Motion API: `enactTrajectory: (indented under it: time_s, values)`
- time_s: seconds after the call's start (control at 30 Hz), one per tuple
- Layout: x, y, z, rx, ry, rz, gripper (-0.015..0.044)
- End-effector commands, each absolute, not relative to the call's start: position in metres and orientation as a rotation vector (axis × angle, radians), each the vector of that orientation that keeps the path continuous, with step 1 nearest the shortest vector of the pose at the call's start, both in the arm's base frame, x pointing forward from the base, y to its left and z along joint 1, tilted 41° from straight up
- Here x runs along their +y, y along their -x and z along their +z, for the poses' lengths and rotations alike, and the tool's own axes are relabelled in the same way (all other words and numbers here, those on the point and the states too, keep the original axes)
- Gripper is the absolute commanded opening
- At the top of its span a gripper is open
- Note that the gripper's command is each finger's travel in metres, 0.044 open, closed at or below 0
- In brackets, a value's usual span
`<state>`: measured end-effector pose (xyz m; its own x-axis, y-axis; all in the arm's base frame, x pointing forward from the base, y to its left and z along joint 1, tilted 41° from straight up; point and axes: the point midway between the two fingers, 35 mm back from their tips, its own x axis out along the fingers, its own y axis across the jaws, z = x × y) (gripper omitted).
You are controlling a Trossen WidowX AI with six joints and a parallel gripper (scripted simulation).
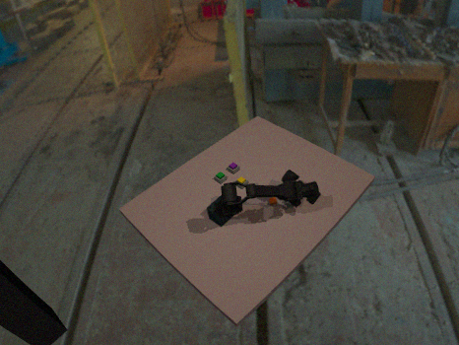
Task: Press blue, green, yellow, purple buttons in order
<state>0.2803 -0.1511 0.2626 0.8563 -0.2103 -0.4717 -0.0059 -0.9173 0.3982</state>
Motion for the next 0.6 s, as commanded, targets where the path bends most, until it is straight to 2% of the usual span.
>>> enactTrajectory:
  time_s: [0.0, 0.3, 0.57]
  values:
    - [-0.151, -0.281, 0.262, -0.154, -2.627, -0.743, 0.0400]
    - [-0.137, -0.284, 0.220, 0.343, -1.664, -1.062, 0.0400]
    - [-0.121, -0.272, 0.208, 0.954, -0.601, -1.004, 0.0400]
